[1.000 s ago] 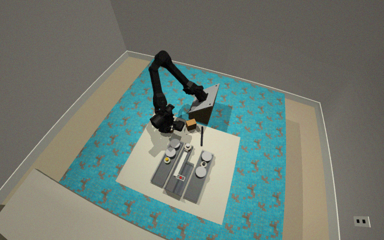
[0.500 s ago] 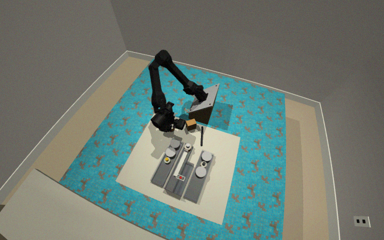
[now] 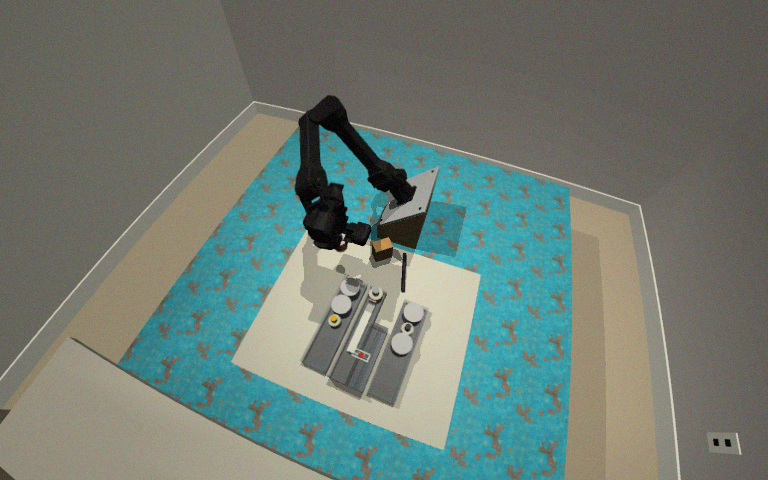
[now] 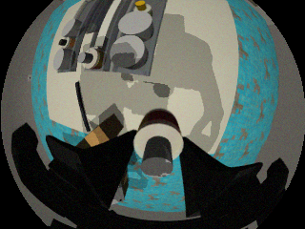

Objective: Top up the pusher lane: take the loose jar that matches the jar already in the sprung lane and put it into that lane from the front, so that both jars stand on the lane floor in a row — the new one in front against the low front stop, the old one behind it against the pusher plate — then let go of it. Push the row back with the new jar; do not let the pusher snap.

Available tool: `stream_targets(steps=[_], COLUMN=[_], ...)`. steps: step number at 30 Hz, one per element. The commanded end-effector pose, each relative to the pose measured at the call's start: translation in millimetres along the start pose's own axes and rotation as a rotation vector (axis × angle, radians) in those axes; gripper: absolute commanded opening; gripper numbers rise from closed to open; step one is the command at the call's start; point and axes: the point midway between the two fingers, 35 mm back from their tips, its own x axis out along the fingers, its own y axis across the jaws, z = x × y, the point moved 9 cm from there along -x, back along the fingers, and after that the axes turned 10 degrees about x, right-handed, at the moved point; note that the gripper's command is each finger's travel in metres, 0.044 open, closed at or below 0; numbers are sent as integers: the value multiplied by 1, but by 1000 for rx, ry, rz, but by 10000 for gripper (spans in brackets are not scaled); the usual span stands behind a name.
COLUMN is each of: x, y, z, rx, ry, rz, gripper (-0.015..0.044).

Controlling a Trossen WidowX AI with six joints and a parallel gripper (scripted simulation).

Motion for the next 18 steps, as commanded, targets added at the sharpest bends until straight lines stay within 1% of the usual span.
stream_targets(steps=[1,18], x=[-4,18], y=[1,80], z=[0,20], rx=[11,38], ry=[-7,-7], rz=[-2,7], gripper=[0,0])
